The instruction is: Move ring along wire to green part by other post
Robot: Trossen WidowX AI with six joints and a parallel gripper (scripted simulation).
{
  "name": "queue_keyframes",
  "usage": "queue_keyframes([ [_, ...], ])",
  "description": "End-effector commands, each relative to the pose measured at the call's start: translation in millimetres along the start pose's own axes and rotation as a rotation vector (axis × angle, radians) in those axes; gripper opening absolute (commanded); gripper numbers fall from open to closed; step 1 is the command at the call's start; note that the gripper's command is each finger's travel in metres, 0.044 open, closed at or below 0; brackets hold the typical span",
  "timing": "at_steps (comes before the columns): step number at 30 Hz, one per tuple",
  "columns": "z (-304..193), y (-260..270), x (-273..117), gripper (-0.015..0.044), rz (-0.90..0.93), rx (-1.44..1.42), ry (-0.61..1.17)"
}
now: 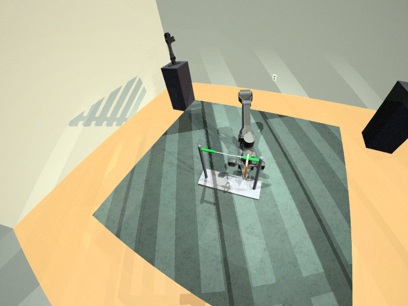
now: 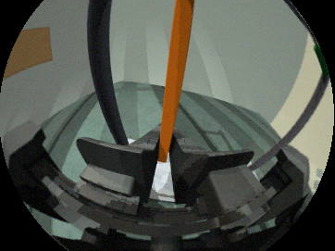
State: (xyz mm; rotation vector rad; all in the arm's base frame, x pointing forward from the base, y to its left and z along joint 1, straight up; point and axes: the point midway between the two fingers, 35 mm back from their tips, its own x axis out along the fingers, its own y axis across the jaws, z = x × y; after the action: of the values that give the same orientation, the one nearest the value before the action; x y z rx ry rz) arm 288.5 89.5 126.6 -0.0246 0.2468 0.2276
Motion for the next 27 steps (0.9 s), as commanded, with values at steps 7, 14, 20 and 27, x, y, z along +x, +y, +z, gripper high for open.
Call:
queue_keyframes([
  [7, 0.0, 0.0, 0.0, 0.0086, 0.000, 0.000, 0.000],
  [14, 1.2, 0.3, -5.0, 0.0160, -0.001, 0.000, 0.000],
  [20, 2.6, 0.5, -14.0, 0.0160, -0.001, 0.001, 0.001],
  [27, 3.3, 0.6, -24.4, 0.0160, -0.003, 0.002, 0.002],
])
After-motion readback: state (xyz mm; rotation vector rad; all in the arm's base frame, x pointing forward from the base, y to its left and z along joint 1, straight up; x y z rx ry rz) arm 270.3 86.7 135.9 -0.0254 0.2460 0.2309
